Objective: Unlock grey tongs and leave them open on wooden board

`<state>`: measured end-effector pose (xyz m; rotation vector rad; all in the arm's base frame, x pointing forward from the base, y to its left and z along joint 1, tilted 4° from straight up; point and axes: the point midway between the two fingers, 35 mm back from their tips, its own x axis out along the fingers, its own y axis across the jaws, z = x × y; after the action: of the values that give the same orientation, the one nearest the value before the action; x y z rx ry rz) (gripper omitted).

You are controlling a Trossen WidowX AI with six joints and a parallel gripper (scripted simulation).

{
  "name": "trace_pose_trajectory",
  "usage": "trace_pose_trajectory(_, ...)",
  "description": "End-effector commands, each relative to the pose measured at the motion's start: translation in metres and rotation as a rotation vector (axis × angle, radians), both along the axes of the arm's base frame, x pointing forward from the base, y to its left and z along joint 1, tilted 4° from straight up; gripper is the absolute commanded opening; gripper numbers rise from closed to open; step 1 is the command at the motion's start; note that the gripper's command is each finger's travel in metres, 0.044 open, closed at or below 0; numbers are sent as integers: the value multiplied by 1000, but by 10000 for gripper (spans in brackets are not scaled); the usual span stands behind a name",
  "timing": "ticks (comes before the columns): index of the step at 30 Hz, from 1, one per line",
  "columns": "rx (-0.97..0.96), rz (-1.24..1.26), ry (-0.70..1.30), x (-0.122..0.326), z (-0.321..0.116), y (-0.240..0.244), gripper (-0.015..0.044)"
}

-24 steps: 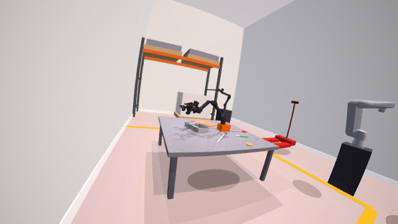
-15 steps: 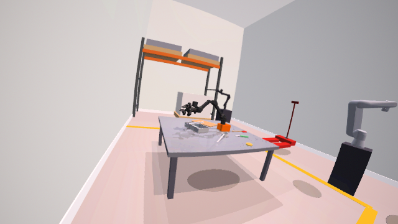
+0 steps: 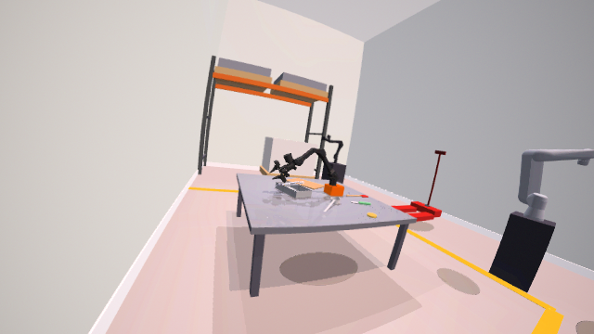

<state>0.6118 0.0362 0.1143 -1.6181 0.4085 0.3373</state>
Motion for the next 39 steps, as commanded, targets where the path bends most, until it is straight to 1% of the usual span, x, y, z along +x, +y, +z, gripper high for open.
trace_pose_trajectory(1,373,-594,298,-71,-40,-28,260)
trace_pose_trajectory(9,447,-940,362,-119,-51,-44,260)
trace_pose_trajectory(17,442,-1268,338,-167,-48,-62,260)
trace_pose_trajectory(39,441,-1277,337,-171,-49,-63,260)
